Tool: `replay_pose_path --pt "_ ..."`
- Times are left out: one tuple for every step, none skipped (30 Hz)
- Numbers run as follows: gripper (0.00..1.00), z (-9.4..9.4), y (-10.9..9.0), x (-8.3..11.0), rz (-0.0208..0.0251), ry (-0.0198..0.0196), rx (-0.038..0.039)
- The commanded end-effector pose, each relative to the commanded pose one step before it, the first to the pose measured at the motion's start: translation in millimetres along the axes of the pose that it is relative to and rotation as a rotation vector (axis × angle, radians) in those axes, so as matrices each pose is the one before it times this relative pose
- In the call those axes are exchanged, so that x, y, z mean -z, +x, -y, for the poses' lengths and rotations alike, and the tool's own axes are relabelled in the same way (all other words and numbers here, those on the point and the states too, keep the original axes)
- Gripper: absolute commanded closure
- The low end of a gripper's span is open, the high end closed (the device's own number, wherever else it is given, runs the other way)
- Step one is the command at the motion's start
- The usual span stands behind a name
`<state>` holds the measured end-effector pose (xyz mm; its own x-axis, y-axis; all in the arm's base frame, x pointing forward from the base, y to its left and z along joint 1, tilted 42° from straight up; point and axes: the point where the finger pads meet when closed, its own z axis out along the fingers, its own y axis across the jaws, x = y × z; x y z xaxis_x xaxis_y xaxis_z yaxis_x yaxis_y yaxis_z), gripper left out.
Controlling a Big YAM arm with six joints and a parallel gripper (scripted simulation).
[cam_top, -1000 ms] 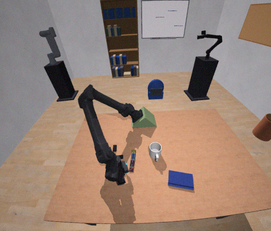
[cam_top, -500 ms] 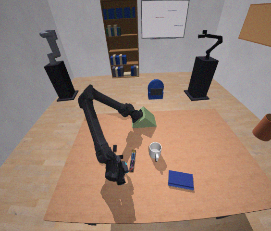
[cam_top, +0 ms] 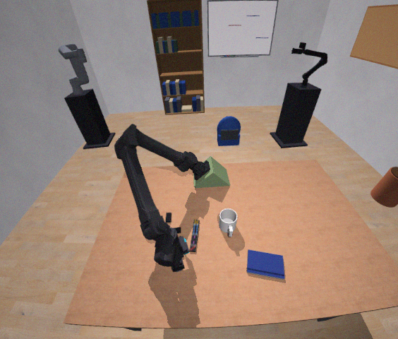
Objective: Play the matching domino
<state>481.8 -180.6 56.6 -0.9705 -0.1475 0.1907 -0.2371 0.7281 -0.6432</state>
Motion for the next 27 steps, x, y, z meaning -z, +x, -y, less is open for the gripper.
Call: replay_pose_path --pt "0.27 -10.89 -10.21 5.85 0.02073 0.00210 0.02296" --pt "0.27 0.00 0.00 0.00 0.00000 0.00000 0.00000" --pt "0.27 0.00 0.00 0.00 0.00000 0.00000 0.00000" --pt "0.27 0.00 0.00 0.00 0.00000 0.00000 0.00000" --pt "0.27 0.00 0.00 0.00 0.00000 0.00000 0.00000" --pt "0.27 10.50 7.44 -1.65 -0.01101 0.00081 -0.02210" --pt "0.27 -1.42 -0.90 0.27 0.00137 -0.00015 0.00280" --pt "0.27 -1.42 -0.91 0.27 0.00137 -0.00015 0.00280" --pt "0.27 -1.42 -0.91 0.27 0.00137 -0.00015 0.00280" --pt "0.27 -1.41 -0.92 0.26 0.00137 -0.00015 0.00280" --pt "0.27 -1.41 -0.92 0.26 0.00137 -0.00015 0.00280" --pt "0.27 -1.41 -0.92 0.26 0.00137 -0.00015 0.00280" --pt "0.27 -1.41 -0.93 0.26 0.00137 -0.00015 0.00280" --pt "0.27 -1.40 -0.93 0.26 0.00137 -0.00015 0.00280" --pt "0.27 -1.40 -0.94 0.26 0.00137 -0.00015 0.00280" --pt "0.27 0.00 0.00 0.00 0.00000 0.00000 0.00000" --pt "0.27 0.00 0.00 0.00 0.00000 0.00000 0.00000" --pt "0.27 0.00 0.00 0.00 0.00000 0.00000 0.00000" --pt "0.27 0.00 0.00 0.00 0.00000 0.00000 0.00000" --pt "0.27 0.00 0.00 0.00 0.00000 0.00000 0.00000" --pt "0.27 0.00 0.00 0.00 0.00000 0.00000 0.00000" --pt "0.27 0.00 0.00 0.00 0.00000 0.00000 0.00000" --pt "0.27 12.33 8.37 -2.27 -0.01223 0.00127 -0.02486" --pt "0.27 -1.63 -1.00 0.34 0.00150 -0.00021 0.00311" --pt "0.27 -1.63 -1.00 0.34 0.00150 -0.00021 0.00311" --pt "0.27 -1.62 -1.01 0.34 0.00150 -0.00021 0.00311" --pt "0.27 -1.62 -1.01 0.34 0.00150 -0.00021 0.00311"
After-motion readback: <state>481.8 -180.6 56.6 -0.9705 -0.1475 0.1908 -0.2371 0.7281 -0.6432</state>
